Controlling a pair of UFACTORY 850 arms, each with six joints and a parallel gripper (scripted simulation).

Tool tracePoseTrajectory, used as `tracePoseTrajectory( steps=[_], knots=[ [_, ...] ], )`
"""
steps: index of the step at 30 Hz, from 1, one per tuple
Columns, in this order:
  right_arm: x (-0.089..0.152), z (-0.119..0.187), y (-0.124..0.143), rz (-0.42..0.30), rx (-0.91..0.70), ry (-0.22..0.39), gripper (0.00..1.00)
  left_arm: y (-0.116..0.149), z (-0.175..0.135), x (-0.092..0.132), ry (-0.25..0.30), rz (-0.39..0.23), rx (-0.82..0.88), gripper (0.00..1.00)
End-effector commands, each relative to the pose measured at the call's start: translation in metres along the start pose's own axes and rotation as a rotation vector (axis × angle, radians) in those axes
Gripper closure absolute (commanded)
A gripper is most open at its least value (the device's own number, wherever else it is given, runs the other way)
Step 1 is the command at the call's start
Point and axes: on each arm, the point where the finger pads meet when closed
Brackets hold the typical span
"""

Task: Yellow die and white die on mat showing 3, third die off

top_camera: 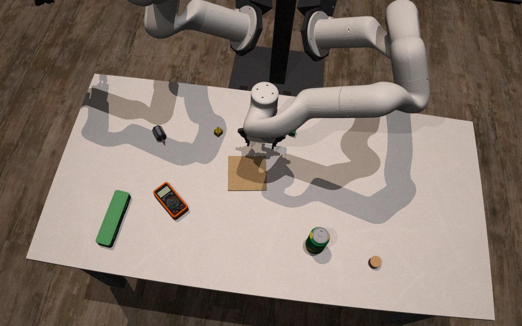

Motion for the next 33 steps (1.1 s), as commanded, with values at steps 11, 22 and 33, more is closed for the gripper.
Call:
tracePoseTrajectory(
  steps=[11,22,33],
  knots=[
    [0.001,0.000,0.000,0.002,0.000,0.000,0.00,-0.001,0.007,0.001,-0.001,-0.001,0.001,0.00],
    [0.001,0.000,0.000,0.002,0.000,0.000,0.00,-0.014,0.068,0.001,-0.001,-0.001,0.001,0.00],
    [0.001,0.000,0.000,0.002,0.000,0.000,0.00,-0.029,0.141,0.001,-0.001,-0.001,0.001,0.00]
  ],
)
Point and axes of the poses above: on each arm, the point where the finger pads meet when closed, its own x axis back along the fingers, its own z axis across the jaws, y = z × x, and after that the axes turned 1 degree about -x, right-handed
